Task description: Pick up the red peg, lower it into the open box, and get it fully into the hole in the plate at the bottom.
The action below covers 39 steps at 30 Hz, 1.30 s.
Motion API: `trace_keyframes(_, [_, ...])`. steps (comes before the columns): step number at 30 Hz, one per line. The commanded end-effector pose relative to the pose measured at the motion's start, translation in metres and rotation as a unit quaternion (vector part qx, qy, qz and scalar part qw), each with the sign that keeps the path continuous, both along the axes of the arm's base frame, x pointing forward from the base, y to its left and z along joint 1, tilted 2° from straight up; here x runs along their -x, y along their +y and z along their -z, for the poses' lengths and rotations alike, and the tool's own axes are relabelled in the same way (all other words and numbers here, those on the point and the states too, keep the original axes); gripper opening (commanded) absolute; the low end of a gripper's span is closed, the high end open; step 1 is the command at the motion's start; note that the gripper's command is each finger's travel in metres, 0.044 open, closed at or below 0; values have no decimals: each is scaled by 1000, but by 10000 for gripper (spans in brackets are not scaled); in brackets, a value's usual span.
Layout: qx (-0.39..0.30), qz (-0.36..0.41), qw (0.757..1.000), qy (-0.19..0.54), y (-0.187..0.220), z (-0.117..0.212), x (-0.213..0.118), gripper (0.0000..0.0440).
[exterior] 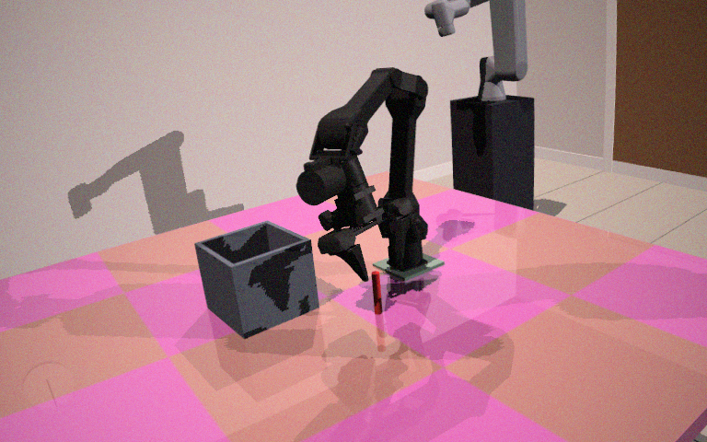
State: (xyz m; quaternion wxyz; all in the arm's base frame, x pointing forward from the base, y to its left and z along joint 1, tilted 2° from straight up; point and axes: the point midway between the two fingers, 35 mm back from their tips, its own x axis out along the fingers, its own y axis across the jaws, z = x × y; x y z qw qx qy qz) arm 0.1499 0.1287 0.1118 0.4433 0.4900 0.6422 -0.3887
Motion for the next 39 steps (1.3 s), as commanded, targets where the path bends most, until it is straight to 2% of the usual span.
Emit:
trace_keyframes(1, [14, -5, 1000, 5, -1, 14, 1, 440])
trace_keyframes(6, [23, -10, 1000, 9, -2, 30, 1, 436])
trace_keyframes(9, [28, -13, 999, 8, -3, 37, 0, 404])
trace_keyframes(25, [27, -53, 998, -2, 3, 49, -12, 9])
trace_keyframes(39, [-51, -59, 995, -69, 19, 4, -25, 0])
